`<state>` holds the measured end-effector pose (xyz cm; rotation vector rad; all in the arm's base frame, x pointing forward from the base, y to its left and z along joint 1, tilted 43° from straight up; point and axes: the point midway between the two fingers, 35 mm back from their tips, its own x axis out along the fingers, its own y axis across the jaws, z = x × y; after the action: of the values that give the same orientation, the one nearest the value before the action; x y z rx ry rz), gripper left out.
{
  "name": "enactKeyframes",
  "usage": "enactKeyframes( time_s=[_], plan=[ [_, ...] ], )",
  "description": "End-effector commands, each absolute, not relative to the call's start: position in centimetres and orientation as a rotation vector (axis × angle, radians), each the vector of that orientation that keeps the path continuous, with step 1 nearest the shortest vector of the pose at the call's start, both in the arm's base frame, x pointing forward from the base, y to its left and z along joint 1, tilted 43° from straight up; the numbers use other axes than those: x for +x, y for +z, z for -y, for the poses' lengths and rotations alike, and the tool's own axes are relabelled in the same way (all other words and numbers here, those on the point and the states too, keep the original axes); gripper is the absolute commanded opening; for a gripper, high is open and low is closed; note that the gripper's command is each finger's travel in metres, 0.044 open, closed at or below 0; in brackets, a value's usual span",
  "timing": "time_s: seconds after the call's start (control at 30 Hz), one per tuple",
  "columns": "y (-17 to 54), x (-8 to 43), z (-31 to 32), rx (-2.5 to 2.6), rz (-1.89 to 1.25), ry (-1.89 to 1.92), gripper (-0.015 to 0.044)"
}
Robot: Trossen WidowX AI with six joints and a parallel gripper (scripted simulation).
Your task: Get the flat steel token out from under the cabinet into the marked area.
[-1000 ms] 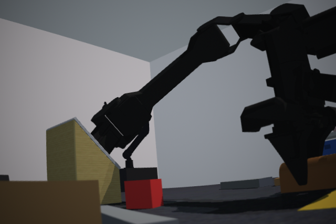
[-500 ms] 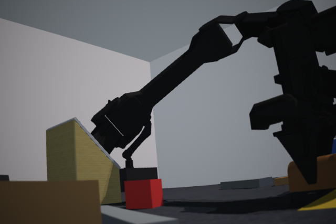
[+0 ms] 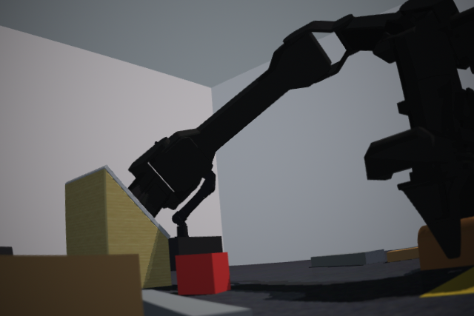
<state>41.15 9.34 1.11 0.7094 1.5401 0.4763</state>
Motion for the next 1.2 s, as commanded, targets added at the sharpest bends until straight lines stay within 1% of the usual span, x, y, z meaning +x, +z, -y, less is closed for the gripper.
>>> enactKeyframes(
  time_s=[0.0, 1.17],
  plan=[
    [1.1, 41.6, -9.3, 0.707, -1.537, 0.478, 0.0000],
    [-1.5, 41.1, -6.9, 0.706, -1.538, 0.476, 0.0000]
  ],
)
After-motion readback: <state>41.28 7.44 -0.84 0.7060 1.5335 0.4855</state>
